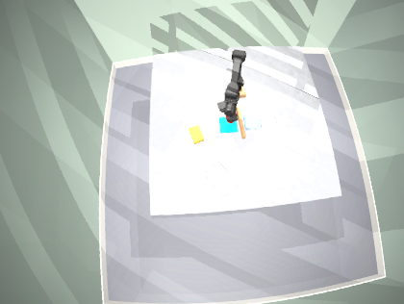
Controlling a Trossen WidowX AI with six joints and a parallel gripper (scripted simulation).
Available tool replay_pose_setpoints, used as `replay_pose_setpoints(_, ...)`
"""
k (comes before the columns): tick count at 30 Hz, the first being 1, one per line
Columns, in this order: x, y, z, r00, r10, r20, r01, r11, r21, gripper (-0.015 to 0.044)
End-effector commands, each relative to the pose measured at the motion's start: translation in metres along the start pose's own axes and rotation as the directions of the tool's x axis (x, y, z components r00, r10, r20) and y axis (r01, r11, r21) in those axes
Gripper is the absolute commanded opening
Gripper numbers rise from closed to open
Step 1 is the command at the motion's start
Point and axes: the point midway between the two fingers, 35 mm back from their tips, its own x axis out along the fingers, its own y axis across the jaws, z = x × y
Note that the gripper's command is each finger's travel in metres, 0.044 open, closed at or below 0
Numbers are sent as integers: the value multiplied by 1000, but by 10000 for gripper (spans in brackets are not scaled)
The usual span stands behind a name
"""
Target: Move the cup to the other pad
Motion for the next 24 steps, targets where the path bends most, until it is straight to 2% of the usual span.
replay_pose_setpoints(1,-1,0,10,1000,1,4,-1,1000,-6,0)
replay_pose_setpoints(24,24,1,10,1000,1,4,-1,1000,-6,0)
